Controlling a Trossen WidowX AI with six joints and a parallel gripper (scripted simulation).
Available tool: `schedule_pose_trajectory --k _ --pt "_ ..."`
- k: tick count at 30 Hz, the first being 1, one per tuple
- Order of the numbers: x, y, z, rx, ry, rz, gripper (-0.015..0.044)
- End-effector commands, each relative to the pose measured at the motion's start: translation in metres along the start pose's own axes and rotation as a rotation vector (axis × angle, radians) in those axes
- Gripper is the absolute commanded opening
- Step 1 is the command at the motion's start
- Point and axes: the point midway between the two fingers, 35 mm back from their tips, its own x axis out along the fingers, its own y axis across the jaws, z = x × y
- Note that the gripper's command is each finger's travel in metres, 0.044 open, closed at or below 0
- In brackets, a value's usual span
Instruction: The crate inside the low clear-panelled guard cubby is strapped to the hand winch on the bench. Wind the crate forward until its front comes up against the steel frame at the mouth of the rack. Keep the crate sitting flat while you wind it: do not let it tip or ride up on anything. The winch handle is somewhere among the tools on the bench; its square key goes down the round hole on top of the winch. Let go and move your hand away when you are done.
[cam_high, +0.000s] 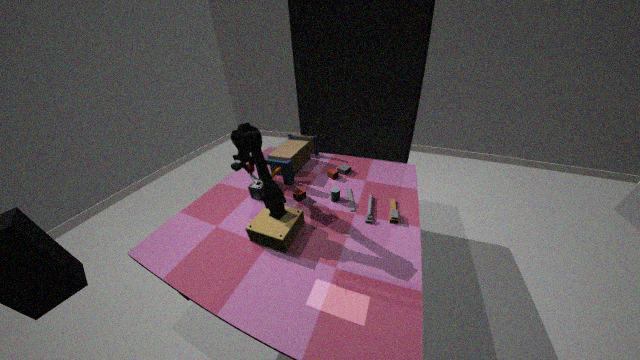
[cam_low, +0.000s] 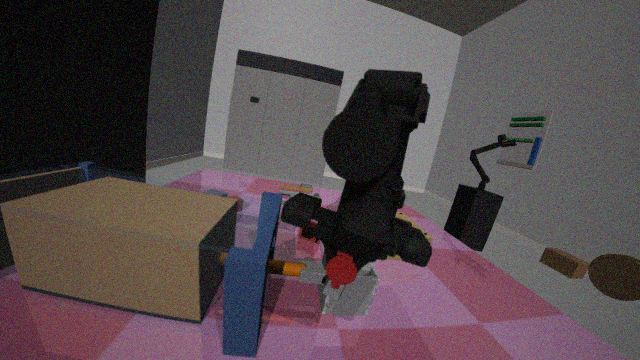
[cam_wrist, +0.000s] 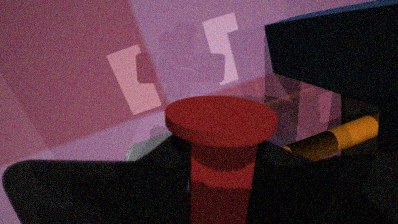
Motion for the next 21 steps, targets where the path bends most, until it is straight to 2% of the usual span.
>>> schedule_pose_trajectory --k 1,21 --pt "0.0011 0.0309 -0.0007 -0.047 0.016 0.06 0.0" --pt "0.0007 0.0378 -0.0019 -0.047 0.016 0.06 0.0"
